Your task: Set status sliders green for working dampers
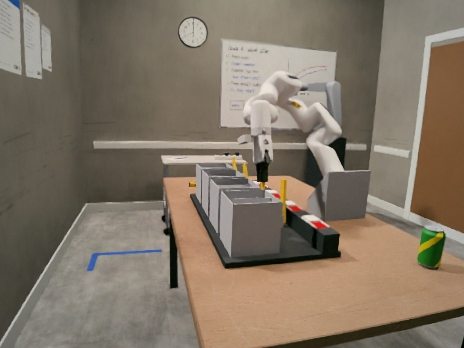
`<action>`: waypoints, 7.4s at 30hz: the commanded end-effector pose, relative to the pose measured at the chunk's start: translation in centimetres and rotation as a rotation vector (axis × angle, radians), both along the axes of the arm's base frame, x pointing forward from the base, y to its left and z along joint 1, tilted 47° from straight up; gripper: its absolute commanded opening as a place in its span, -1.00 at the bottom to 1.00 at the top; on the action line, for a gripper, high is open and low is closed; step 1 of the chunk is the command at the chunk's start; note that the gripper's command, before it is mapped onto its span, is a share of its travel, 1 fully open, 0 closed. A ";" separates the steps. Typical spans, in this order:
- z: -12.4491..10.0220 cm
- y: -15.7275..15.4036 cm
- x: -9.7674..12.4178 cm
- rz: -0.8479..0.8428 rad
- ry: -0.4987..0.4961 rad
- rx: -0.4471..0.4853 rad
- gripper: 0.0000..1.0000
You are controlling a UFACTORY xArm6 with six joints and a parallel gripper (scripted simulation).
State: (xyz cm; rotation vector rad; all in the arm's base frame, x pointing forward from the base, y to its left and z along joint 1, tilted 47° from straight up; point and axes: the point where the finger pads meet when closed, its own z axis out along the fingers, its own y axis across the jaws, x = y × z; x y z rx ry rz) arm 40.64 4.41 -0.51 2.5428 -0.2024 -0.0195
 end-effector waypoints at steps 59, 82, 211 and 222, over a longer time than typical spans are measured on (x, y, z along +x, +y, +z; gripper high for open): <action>-1.2 1.6 0.4 -0.005 0.027 -0.194 -0.54; -1.2 1.6 0.4 -0.005 0.027 -0.194 -0.22; 5.6 7.3 12.4 -0.006 0.032 -0.228 -0.22; 5.6 7.3 12.4 -0.006 0.032 -0.228 -0.22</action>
